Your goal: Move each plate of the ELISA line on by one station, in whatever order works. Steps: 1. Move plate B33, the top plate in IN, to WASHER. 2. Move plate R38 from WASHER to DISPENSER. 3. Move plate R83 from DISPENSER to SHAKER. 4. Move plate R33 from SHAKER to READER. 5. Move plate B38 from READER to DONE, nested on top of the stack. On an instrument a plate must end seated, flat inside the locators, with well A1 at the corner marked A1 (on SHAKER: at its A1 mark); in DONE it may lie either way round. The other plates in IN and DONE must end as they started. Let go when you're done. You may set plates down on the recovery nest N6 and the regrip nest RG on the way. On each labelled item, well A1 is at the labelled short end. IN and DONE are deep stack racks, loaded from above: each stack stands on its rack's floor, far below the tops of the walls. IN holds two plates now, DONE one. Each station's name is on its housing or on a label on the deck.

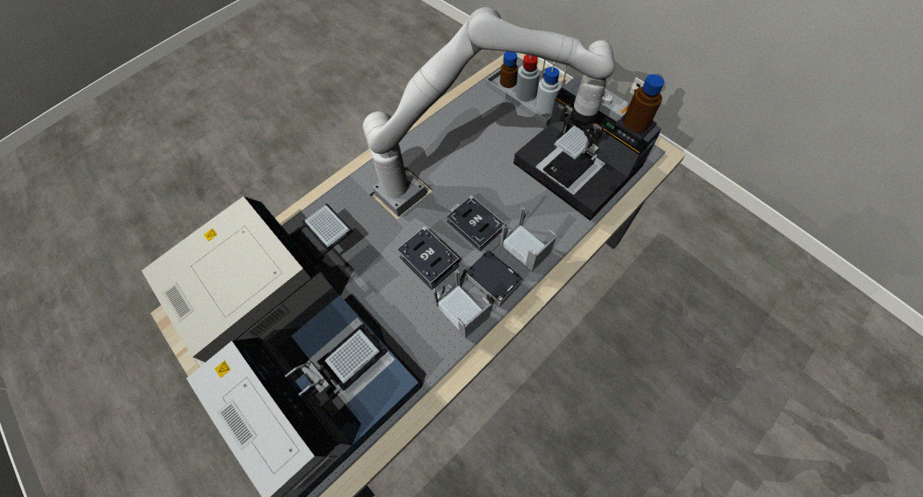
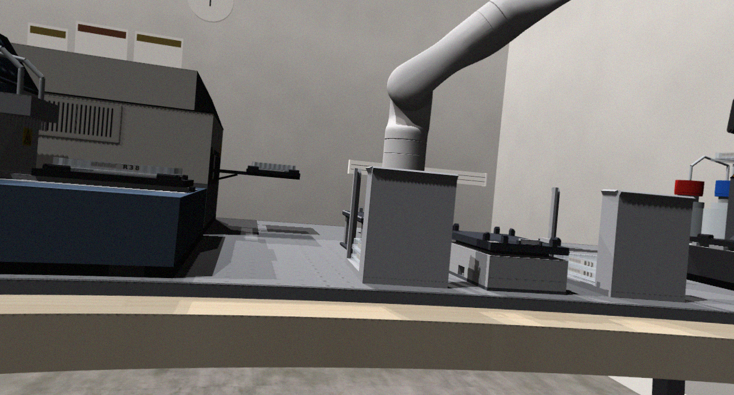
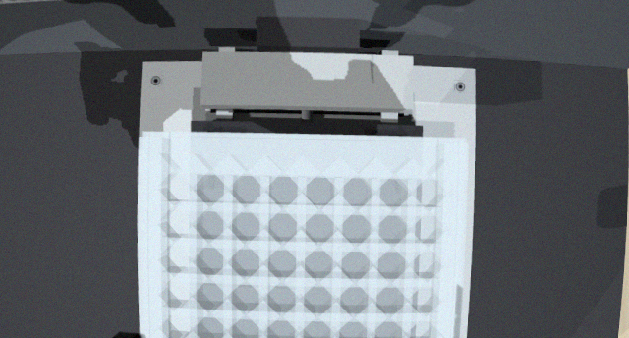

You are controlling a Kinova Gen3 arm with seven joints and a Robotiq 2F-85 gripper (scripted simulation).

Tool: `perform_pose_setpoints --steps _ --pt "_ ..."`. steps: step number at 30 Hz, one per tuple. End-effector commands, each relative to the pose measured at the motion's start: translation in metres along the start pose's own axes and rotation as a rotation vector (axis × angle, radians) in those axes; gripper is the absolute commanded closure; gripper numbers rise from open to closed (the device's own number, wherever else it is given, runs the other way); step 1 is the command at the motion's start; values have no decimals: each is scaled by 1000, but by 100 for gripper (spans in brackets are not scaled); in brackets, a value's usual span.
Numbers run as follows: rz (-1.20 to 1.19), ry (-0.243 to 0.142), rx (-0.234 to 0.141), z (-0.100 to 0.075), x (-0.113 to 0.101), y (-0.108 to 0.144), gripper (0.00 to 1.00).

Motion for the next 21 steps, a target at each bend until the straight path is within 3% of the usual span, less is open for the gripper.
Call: perform_pose_setpoints --steps 1,12,21 --pt "0 2 -2 -6 0 0 6" --pt "0 2 -2 -8 0 0 6" --pt "-105 2 -2 -8 -30 3 6"
Point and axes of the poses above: the point where the finger pads meet when closed, its own z axis out along the fingers, its own y axis across the jaws, x = y × z, the point moved 5 cm from there along -z, back along the fingers, and after that the axes turned 3 degrees about z, right-handed, at the moved point
